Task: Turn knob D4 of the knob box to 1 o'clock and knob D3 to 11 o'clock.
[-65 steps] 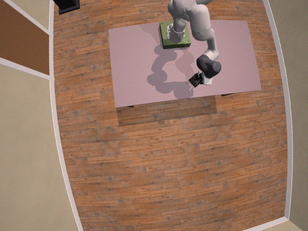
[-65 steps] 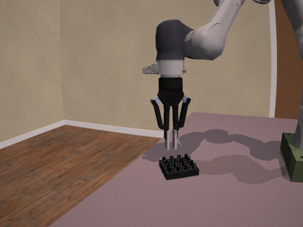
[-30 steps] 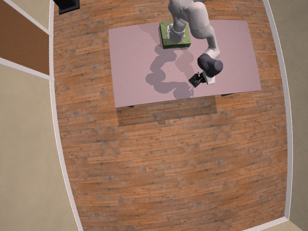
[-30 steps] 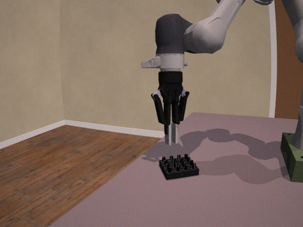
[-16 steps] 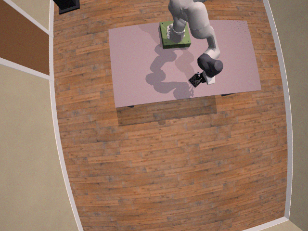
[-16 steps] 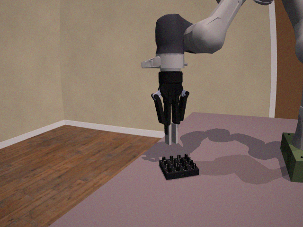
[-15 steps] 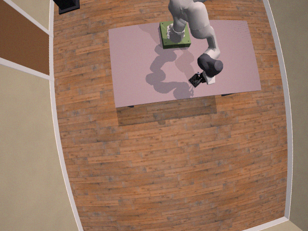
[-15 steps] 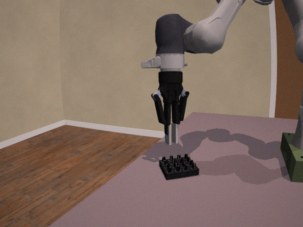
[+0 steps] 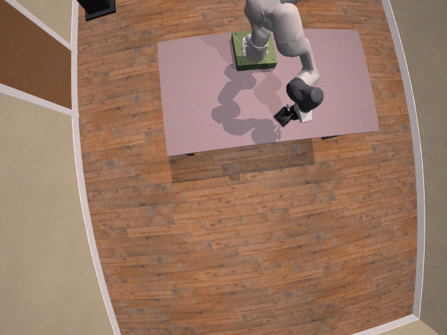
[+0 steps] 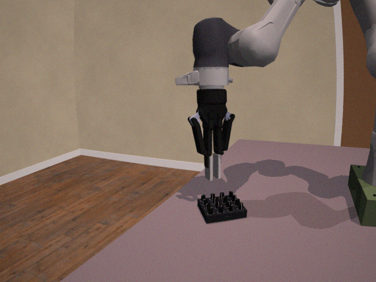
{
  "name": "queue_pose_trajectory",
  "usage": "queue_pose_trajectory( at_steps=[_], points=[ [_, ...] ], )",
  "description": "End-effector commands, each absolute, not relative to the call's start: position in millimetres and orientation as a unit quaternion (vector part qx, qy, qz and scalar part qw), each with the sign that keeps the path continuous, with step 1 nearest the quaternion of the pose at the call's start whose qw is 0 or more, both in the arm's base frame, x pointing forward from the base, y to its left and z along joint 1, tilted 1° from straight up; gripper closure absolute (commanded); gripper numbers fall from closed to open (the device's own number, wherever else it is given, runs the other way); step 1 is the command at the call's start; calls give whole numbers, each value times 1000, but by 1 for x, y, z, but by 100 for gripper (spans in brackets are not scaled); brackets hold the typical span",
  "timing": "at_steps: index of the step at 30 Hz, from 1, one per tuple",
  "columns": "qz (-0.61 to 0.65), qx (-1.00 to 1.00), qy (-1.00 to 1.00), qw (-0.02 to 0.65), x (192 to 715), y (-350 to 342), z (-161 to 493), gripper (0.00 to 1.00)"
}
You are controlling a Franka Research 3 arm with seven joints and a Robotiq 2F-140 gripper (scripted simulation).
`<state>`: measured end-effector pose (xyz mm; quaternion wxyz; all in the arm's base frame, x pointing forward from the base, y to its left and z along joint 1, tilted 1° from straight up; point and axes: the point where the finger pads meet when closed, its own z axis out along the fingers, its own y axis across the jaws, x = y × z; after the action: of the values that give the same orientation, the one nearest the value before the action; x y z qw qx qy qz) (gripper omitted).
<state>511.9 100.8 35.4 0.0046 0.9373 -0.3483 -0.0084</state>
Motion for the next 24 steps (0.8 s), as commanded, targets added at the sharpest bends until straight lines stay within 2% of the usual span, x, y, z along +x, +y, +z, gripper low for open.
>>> queue_pose_trajectory(
  at_steps=[1, 24],
  points=[
    [-8, 938, -345, 5, 512, 100, 34, 88],
    [-8, 938, -345, 5, 512, 100, 10, 88]
  ],
)
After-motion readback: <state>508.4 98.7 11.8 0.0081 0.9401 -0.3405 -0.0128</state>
